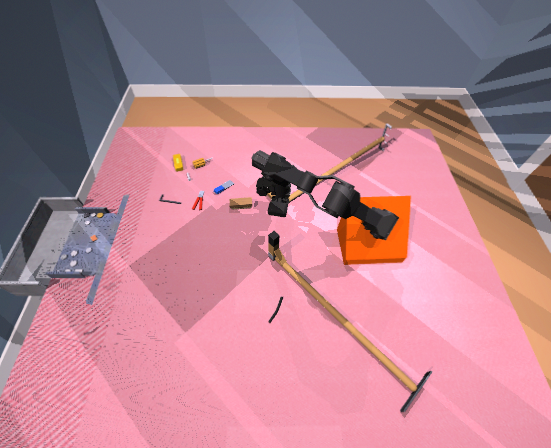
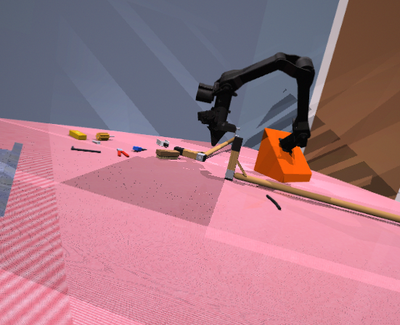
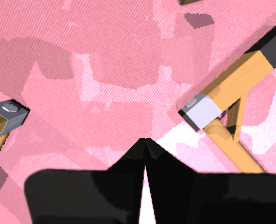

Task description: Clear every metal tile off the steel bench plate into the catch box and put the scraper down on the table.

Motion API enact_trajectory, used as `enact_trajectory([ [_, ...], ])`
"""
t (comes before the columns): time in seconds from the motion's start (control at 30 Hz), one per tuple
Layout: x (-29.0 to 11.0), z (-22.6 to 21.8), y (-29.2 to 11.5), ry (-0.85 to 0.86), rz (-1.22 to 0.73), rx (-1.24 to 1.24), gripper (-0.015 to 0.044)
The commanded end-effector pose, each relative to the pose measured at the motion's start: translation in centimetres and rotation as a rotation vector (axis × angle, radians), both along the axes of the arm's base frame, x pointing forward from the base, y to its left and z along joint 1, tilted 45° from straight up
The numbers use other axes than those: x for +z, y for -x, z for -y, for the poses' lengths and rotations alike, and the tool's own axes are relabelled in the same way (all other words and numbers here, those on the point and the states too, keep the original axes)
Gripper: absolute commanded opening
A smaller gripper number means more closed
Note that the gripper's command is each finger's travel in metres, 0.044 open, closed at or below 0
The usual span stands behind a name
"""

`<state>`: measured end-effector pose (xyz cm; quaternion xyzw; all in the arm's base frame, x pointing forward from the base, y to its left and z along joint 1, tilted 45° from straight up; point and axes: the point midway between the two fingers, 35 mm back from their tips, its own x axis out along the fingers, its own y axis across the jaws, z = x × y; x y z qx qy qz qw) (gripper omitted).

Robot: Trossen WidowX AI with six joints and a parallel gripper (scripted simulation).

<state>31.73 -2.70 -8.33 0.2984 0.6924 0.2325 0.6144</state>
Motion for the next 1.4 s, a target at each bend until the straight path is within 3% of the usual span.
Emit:
enact_trajectory([
  [0.0, -0.5, 0.7, -0.2, 0.006, 0.004, 0.001, 0.0000],
  [1.37, -4.9, 5.9, 0.1, 0.016, 0.005, -0.001, 0.0000],
])
